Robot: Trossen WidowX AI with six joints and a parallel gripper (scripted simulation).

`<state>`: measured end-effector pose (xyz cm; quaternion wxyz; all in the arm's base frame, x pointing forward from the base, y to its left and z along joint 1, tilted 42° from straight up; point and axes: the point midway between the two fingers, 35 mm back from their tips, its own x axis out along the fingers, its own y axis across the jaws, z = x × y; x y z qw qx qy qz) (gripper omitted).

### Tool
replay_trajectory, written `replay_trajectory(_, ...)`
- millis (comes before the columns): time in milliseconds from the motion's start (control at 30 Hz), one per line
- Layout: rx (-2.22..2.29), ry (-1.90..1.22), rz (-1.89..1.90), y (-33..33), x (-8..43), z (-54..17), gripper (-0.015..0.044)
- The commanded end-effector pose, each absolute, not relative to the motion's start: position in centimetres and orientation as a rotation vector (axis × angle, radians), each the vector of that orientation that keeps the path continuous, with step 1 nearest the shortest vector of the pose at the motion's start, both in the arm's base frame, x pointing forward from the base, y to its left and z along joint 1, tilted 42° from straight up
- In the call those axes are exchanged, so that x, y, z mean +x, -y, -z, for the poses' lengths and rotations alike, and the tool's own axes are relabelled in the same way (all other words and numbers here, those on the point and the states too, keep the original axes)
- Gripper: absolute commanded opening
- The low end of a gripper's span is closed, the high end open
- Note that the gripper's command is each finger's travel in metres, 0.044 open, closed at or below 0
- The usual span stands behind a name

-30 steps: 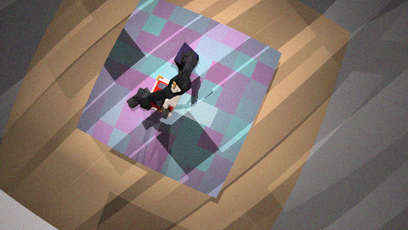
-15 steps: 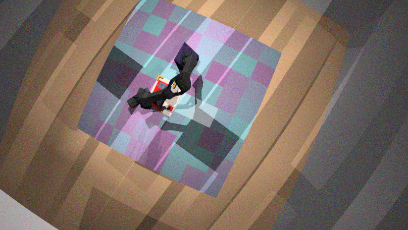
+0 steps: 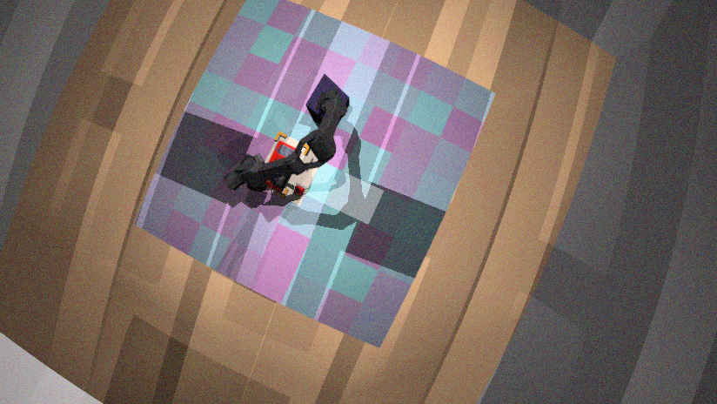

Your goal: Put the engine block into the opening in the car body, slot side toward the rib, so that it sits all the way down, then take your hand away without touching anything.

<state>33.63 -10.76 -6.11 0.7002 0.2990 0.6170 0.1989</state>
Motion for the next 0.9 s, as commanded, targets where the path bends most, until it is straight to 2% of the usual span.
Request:
replay_trajectory(0, 0.667, -1.374, -0.439, 10.75, 33.66, 6.19, 0.0159)
replay_trajectory(867, 0.667, -1.374, -0.439, 10.43, 33.72, 6.55, 0.0159)
